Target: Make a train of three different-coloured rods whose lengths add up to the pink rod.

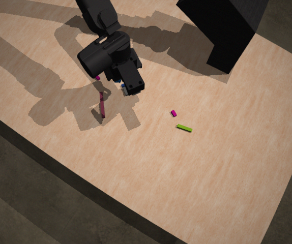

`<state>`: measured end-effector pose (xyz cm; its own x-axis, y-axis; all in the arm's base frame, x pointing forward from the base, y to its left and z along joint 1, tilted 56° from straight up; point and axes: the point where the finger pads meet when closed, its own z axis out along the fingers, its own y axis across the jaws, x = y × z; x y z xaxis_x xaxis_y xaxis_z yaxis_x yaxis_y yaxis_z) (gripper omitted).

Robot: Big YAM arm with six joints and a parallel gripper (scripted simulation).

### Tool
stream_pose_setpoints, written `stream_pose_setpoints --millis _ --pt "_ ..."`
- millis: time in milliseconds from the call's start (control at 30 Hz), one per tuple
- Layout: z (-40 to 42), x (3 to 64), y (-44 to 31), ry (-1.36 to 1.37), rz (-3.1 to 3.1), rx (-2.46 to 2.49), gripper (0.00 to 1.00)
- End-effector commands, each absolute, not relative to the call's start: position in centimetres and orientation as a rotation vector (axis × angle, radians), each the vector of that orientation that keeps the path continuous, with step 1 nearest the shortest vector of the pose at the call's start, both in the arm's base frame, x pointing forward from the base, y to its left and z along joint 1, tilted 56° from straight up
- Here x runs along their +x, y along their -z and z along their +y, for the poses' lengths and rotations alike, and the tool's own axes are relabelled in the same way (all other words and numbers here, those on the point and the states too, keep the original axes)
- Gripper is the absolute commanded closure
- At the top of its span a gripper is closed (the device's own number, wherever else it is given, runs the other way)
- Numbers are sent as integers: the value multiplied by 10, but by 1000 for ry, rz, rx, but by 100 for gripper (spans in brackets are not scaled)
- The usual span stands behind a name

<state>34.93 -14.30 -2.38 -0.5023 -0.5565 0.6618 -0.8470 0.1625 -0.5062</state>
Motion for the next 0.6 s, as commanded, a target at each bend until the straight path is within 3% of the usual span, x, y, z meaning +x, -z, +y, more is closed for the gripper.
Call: stream_pose_setpoints --millis 0,200,233,567 --pt "-142 351 19 -1278 -2168 1295 77" --pt "-141 346 24 -1259 -2157 1300 77" --pt "-141 350 22 -1281 -2173 1292 0" --pt "-141 349 22 -1275 -2166 1298 0"
